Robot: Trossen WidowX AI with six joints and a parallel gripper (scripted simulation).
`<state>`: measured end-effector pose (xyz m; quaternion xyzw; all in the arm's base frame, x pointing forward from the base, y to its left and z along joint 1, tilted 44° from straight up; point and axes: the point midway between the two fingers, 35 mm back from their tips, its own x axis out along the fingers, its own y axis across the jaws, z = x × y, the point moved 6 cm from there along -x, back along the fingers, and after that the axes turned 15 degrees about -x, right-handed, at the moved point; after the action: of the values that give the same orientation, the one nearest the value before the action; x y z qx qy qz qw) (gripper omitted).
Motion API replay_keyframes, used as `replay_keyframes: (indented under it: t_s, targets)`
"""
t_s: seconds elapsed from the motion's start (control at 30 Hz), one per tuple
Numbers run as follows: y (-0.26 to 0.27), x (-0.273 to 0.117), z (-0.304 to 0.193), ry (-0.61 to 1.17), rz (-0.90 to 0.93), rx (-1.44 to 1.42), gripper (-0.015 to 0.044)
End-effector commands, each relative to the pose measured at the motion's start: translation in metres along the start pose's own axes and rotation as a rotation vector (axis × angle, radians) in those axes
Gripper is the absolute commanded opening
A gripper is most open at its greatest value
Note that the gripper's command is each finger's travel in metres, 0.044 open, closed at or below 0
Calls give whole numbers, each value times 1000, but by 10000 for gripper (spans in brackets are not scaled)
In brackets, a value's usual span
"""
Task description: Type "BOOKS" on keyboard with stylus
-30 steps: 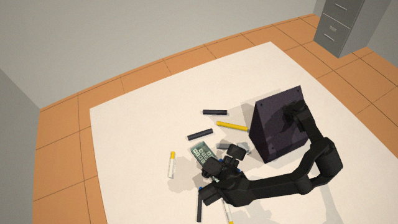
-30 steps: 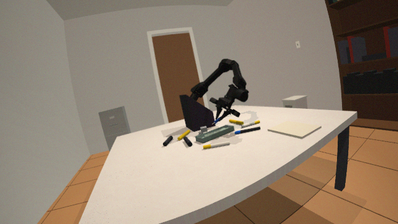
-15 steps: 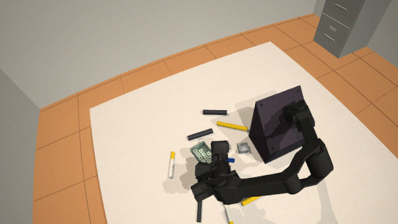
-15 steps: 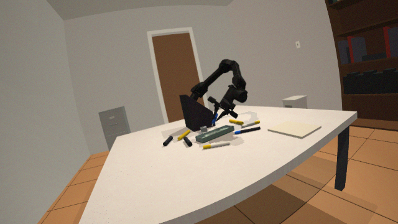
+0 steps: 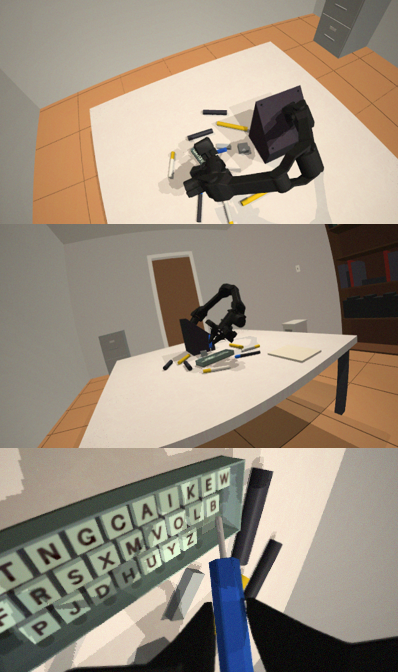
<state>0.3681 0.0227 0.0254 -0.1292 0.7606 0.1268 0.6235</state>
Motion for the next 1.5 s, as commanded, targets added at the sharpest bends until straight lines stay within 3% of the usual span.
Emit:
replay_keyframes:
  t_s: [0.0,1.03,1.47]
  targets:
    - [-9,0,3,8,-20,-123,0]
    - [-61,21,11,188,-56,-1120,0]
    - [-42,43,25,193,-53,-1142,0]
